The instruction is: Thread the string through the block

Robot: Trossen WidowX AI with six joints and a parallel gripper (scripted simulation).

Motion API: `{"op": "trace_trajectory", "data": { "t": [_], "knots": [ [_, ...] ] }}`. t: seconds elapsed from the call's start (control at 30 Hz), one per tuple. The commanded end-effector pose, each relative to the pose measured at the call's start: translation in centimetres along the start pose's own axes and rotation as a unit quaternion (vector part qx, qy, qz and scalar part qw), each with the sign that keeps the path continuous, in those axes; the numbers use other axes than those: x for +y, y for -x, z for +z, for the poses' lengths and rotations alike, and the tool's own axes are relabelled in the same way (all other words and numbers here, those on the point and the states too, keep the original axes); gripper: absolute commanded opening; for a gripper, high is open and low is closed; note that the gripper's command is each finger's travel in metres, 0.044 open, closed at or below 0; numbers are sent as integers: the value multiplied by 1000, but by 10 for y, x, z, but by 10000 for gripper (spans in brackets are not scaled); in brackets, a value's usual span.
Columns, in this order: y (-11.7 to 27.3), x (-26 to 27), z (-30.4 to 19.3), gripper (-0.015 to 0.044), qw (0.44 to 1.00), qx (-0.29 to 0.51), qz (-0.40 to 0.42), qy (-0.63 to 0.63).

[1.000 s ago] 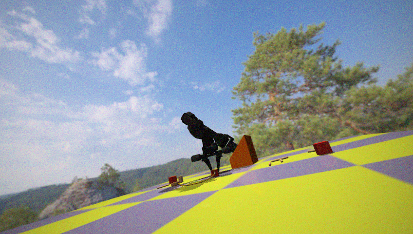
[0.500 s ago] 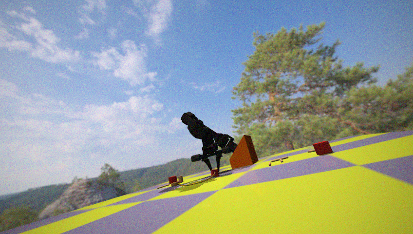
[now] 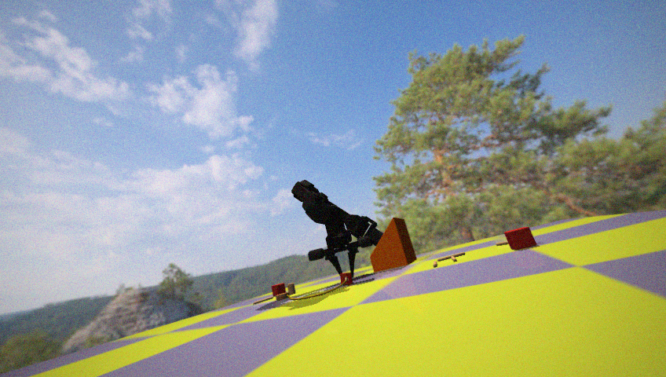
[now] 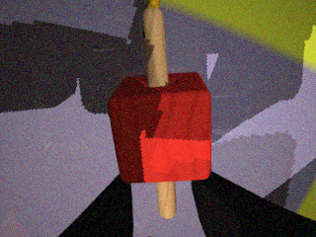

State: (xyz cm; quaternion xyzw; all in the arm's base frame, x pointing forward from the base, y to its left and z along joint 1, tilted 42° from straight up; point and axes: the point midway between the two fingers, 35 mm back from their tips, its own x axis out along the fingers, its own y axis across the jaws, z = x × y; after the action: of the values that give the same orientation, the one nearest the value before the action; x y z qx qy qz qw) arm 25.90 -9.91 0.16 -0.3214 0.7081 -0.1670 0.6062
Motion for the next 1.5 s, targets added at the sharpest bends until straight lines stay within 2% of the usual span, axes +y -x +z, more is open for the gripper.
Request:
{"op": "trace_trajectory", "data": {
  "t": [0.0,0.83,1.47],
  "knots": [
    [-3,-1,-3,121,1000,5,-2,1],
    [-3,-1,-3,121,1000,5,-2,1],
    [0,0,0,0,1000,0,0,0]
  ]
}}
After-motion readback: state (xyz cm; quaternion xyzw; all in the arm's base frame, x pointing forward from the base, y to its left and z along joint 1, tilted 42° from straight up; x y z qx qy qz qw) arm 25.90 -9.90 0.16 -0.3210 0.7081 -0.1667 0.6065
